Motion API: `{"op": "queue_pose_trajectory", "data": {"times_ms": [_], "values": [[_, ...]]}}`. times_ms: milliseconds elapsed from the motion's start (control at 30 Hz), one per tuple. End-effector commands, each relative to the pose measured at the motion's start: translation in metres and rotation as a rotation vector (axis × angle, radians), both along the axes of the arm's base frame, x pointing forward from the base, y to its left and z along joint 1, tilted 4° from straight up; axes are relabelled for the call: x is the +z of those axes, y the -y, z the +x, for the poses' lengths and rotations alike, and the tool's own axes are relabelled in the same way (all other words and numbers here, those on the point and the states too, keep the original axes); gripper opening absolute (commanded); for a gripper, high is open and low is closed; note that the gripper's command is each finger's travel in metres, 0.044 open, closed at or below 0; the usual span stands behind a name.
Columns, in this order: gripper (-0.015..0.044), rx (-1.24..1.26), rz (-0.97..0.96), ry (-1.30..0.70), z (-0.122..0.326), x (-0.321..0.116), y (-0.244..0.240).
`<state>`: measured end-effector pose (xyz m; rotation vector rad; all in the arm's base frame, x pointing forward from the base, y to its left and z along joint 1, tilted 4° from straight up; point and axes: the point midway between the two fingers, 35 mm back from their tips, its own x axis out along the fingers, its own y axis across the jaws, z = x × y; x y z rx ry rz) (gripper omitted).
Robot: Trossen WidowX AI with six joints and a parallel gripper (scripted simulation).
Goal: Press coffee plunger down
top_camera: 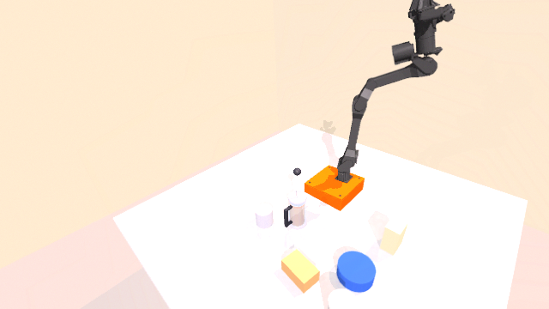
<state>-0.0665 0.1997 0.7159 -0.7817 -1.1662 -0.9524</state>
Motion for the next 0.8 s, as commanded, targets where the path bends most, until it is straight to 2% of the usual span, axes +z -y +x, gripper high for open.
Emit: {"op": "queue_pose_trajectory", "data": {"times_ms": [0, 167, 400, 600, 767], "values": [[0.0426, 0.004, -0.006, 0.004, 0.001, 0.000, -0.001], [0.0440, 0.078, -0.124, 0.058, 0.022, 0.004, -0.024], [0.0440, 0.250, -0.392, 0.036, 0.082, -0.004, -0.065], [0.0440, 0.395, -0.575, -0.128, 0.147, -0.029, -0.083], [0.0440, 0.488, -0.650, -0.329, 0.201, -0.059, -0.081]]}}
